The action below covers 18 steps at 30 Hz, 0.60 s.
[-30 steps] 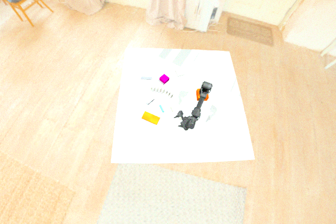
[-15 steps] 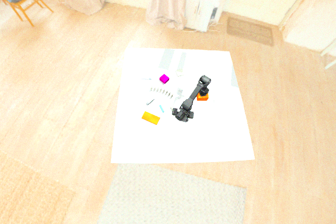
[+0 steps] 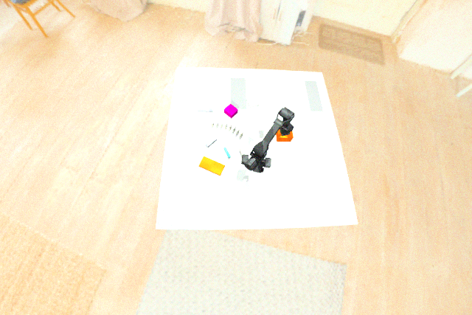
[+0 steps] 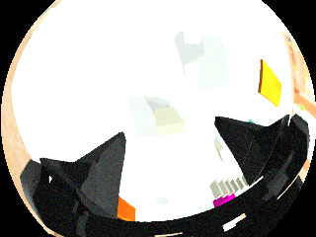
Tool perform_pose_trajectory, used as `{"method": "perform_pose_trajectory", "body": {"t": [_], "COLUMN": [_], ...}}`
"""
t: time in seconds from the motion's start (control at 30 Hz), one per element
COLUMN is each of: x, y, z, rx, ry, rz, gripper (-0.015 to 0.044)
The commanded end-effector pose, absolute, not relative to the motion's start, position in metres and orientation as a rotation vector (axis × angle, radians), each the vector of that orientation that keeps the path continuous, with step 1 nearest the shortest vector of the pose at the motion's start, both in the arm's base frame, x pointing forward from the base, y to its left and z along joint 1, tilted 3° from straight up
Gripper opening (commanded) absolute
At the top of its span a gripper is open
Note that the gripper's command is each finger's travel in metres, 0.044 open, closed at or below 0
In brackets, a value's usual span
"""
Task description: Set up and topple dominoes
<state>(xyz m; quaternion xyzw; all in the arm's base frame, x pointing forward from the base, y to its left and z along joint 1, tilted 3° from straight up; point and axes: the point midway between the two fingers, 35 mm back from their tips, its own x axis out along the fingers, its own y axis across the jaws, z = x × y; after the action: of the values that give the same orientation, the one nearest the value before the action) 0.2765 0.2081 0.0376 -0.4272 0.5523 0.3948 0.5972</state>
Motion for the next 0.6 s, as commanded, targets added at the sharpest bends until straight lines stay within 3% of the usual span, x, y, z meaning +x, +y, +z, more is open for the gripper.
{"method": "perform_pose_trajectory", "body": {"t": [0.0, 0.43, 0.57], "x": [0.275, 0.276, 0.276], "y": [0.208, 0.208, 0.208], "z": [0.028, 0.013, 0.013], "rx": [-0.992, -0.992, -0.992], "ry": [1.284, 1.284, 1.284], "rz": [0.922, 0.922, 0.922], "gripper": [0.044, 0.044, 0.0335]}}
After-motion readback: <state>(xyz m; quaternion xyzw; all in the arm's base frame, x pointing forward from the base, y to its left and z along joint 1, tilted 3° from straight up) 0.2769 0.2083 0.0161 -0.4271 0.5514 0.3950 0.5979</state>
